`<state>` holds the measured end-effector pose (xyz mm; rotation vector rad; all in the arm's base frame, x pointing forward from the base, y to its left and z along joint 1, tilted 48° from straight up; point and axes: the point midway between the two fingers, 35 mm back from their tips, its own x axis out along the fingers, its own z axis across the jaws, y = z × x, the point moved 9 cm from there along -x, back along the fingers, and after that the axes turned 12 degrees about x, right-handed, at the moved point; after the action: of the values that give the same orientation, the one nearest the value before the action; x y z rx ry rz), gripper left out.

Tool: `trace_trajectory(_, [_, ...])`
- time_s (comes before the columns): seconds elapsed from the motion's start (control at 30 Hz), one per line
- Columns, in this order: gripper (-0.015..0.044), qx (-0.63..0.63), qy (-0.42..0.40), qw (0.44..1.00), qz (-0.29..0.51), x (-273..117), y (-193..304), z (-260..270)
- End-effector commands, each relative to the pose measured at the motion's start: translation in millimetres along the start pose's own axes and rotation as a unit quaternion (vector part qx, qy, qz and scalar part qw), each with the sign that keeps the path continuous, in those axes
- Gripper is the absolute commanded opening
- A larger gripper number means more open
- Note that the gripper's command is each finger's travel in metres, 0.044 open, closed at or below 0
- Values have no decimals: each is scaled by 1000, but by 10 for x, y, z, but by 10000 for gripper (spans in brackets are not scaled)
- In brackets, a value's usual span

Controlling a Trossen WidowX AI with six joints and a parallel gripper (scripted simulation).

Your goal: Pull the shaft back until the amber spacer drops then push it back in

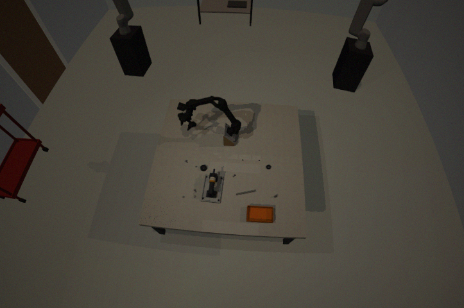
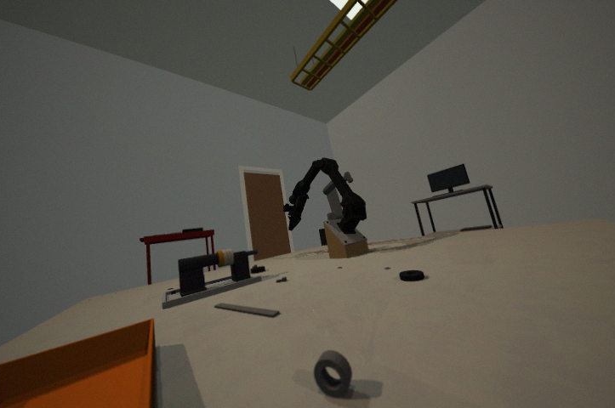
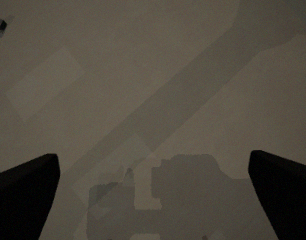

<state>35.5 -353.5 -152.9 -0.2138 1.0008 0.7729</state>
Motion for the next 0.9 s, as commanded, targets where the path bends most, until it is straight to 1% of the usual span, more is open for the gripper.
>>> trace_trajectory(0.0, [426, -5, 1, 1000, 2, 1, -15, 21])
trace_trajectory(0.03, [440, -18, 4, 1000, 7, 4, -59, 84])
trace_trajectory(0.17, [440, -83, 8, 996, 37, 29, -397, 616])
trace_trajectory(0.3, [440, -125, 1, 990, 61, 94, -679, 1233])
trace_trajectory(0.47, [440, -170, 1, 981, 95, 291, -869, 2060])
trace_trajectory(0.67, [440, -228, -15, 963, 145, 524, -853, 3102])
trace_trajectory(0.87, [440, -282, -33, 937, 203, 758, -536, 4105])
